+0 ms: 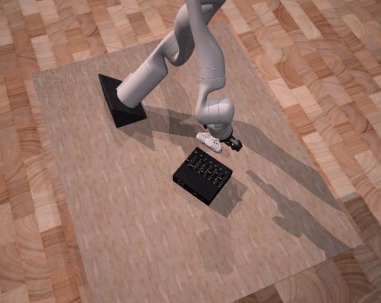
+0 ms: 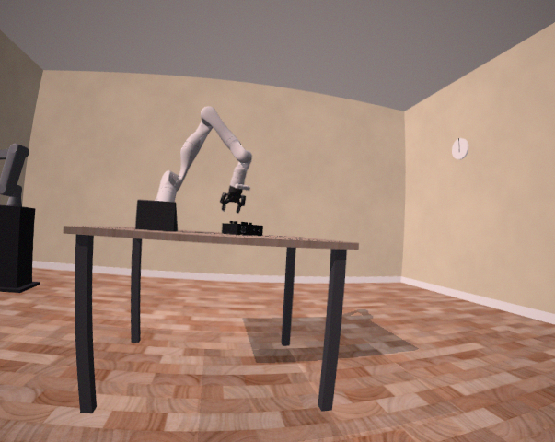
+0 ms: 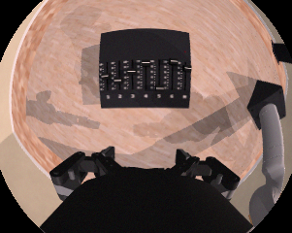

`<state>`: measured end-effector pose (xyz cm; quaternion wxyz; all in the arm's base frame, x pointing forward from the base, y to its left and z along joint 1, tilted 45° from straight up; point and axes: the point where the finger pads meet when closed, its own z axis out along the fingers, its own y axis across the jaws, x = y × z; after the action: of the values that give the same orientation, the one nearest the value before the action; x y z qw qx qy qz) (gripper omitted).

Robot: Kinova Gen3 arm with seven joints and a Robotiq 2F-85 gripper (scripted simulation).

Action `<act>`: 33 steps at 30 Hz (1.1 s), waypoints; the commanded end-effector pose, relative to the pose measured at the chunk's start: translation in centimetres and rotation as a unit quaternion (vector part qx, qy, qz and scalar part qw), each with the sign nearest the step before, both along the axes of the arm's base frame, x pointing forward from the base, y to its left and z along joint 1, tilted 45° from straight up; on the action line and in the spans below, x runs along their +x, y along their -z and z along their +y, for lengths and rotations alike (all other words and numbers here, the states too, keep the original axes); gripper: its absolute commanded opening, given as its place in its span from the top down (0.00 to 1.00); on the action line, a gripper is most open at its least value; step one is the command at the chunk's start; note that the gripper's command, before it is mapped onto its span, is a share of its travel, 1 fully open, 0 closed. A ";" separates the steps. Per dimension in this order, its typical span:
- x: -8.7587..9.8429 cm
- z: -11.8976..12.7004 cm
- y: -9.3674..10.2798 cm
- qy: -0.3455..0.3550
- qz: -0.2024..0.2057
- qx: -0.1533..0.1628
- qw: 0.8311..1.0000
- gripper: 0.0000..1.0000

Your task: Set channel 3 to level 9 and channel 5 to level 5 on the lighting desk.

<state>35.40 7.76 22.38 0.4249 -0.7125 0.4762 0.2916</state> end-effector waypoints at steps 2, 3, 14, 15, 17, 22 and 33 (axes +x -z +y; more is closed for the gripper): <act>0.0 0.0 0.0 0.001 0.000 0.000 1.000 0.00; 0.0 0.0 0.0 0.001 0.000 0.000 1.000 0.00; 0.3 -1.0 0.2 -0.025 -0.050 -0.012 0.998 0.00; 0.3 -1.3 0.3 -0.033 -0.065 -0.016 0.997 0.00; 0.5 -2.0 0.4 -0.052 -0.101 -0.025 0.993 0.00; 1.3 -4.7 1.0 -0.112 -0.210 -0.058 0.969 0.00; 3.3 -10.4 2.0 -0.219 -0.383 -0.128 0.888 0.00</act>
<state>38.12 -1.19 20.29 0.4065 -0.9007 0.1482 0.0385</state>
